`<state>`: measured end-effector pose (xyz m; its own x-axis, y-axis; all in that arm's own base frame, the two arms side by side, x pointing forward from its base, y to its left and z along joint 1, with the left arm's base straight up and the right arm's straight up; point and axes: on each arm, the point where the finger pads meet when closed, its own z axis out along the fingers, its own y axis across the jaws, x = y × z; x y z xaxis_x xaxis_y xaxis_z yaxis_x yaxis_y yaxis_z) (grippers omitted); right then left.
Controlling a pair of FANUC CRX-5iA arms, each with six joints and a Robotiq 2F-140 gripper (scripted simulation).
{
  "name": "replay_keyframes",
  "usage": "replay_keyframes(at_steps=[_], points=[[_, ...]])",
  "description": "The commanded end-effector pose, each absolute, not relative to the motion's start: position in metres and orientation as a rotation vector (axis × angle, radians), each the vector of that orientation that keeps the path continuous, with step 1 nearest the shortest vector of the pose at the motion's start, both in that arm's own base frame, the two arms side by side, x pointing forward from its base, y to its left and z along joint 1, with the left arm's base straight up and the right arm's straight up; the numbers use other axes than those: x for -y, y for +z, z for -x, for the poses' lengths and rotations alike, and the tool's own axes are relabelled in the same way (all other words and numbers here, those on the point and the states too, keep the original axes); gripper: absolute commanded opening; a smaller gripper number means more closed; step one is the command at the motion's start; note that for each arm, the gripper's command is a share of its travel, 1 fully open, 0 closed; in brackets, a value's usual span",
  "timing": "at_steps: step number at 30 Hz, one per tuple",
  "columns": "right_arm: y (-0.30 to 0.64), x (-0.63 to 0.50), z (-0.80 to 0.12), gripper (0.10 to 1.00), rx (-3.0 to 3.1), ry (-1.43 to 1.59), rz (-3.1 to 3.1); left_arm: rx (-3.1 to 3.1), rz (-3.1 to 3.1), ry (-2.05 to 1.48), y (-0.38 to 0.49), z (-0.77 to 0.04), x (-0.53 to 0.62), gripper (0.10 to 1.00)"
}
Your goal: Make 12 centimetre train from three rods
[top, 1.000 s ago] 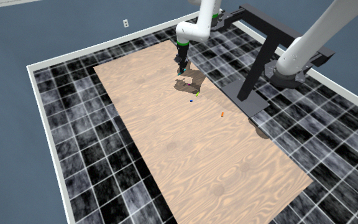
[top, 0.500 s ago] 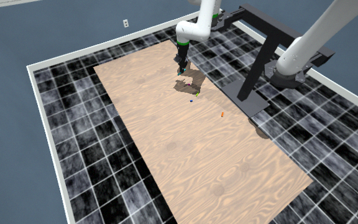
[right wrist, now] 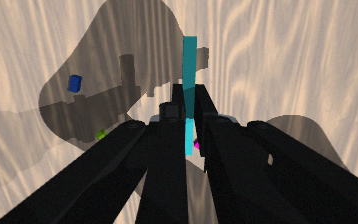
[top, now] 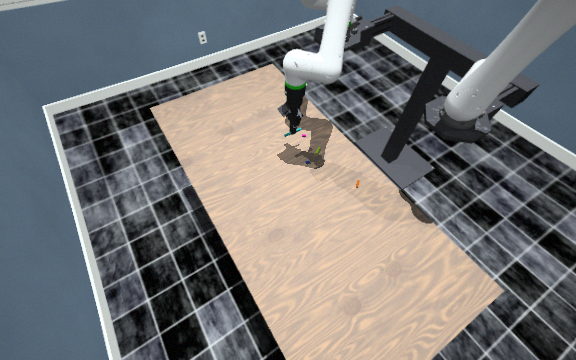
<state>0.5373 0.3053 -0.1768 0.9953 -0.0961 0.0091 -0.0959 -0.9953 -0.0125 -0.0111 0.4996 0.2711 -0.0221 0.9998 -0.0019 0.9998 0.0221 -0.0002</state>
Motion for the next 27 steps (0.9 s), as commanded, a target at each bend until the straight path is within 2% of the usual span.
replay_keyframes(at_steps=[1, 12, 27], points=[[-0.177, -0.326, -0.552, 0.124, -0.24, -0.003, 3.131, -2.246, -2.197, 0.0, 0.272, 0.011, -0.5, 1.0], [-0.177, -0.419, -0.597, 0.124, -0.651, -0.003, 3.072, -2.246, -2.197, 0.0, 0.272, 0.011, -0.5, 1.0], [-0.177, -0.423, -0.598, 0.124, -0.67, -0.003, 3.068, -2.246, -2.197, 0.0, 0.272, 0.011, -0.5, 1.0]])
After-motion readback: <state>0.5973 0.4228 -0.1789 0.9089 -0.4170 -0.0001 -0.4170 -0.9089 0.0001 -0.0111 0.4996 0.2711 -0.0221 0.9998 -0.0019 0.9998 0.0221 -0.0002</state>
